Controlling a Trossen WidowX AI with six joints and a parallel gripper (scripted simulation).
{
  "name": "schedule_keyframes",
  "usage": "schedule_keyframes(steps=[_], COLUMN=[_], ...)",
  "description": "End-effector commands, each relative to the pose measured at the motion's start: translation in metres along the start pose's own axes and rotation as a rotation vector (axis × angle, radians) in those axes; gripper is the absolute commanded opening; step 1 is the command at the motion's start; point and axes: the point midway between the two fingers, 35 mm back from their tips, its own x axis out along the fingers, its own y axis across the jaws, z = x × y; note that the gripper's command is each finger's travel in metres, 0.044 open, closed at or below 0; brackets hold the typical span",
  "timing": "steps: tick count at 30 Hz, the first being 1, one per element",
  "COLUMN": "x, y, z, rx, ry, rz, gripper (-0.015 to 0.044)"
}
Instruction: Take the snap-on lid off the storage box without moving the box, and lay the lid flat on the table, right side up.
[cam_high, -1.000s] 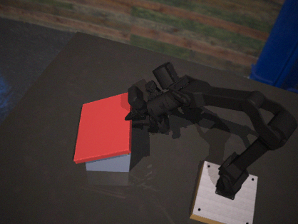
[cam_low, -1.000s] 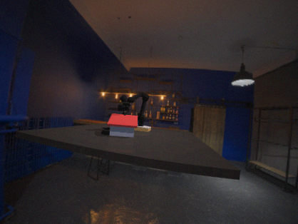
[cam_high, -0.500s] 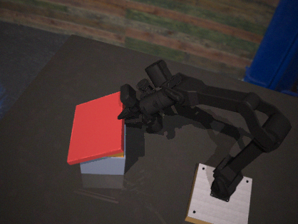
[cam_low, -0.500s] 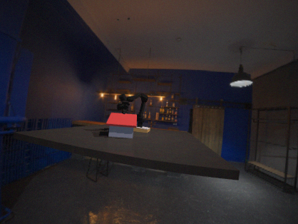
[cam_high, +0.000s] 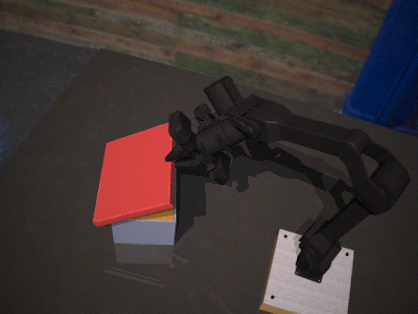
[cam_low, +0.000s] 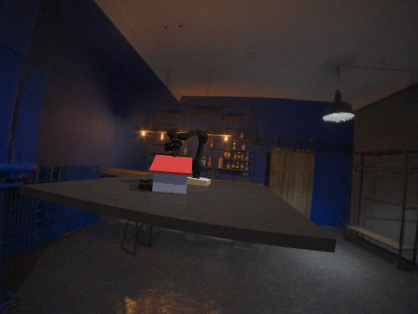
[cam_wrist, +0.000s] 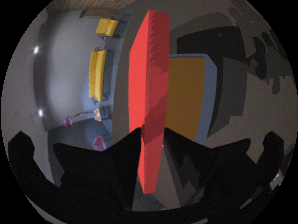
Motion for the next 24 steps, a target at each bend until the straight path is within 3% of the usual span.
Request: schedule_keyframes(steps=[1,24], x=[-0.006,-0.026], y=[0.010,0.032], z=[0.001,0.000], rx=[-0.011,-0.011], ry=[-0.007,-0.007], rz=[0.015,0.015], gripper=[0.0000,0.0000])
